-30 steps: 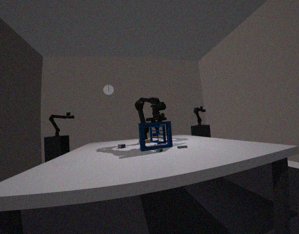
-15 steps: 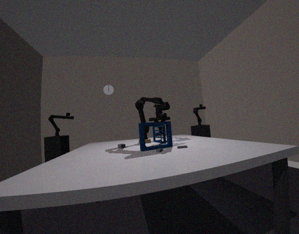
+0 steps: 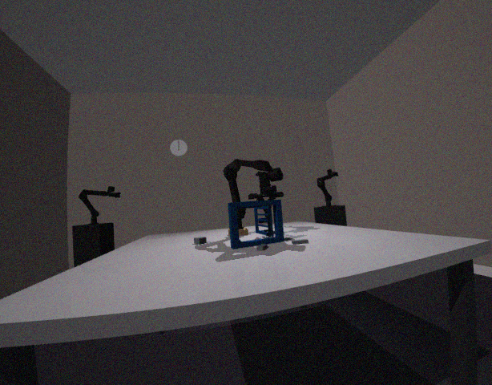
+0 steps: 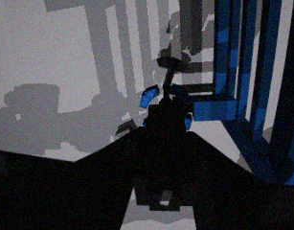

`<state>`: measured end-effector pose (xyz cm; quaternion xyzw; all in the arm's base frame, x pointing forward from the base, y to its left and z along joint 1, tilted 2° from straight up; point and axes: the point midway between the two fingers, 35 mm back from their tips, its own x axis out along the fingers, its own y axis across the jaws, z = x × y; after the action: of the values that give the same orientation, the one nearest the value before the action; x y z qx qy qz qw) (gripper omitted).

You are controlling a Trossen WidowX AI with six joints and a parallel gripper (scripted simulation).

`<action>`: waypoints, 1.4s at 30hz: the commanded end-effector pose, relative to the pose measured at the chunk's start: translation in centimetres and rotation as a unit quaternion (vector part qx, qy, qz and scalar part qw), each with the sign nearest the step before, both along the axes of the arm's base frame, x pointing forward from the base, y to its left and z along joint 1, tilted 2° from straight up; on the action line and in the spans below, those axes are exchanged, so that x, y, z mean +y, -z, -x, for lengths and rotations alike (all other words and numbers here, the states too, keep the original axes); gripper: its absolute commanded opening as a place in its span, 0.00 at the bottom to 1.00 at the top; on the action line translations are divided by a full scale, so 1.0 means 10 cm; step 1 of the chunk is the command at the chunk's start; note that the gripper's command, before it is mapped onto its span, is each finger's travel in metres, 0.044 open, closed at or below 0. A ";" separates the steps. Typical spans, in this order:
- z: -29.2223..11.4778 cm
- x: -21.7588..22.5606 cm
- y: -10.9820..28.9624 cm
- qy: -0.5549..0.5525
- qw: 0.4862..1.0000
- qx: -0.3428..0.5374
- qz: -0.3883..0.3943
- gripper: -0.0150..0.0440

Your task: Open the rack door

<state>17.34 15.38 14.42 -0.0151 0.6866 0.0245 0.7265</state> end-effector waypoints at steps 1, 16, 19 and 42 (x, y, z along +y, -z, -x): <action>0.00 -0.01 0.00 0.008 1.000 0.000 0.002 0.28; 0.00 -0.01 0.00 0.008 1.000 0.000 0.002 0.74; 0.00 0.00 -0.02 0.008 1.000 0.000 0.002 0.74; 0.00 0.01 -0.29 0.008 1.000 0.000 0.002 0.74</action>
<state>17.24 15.44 16.87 -0.0134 0.6883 0.0197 0.7250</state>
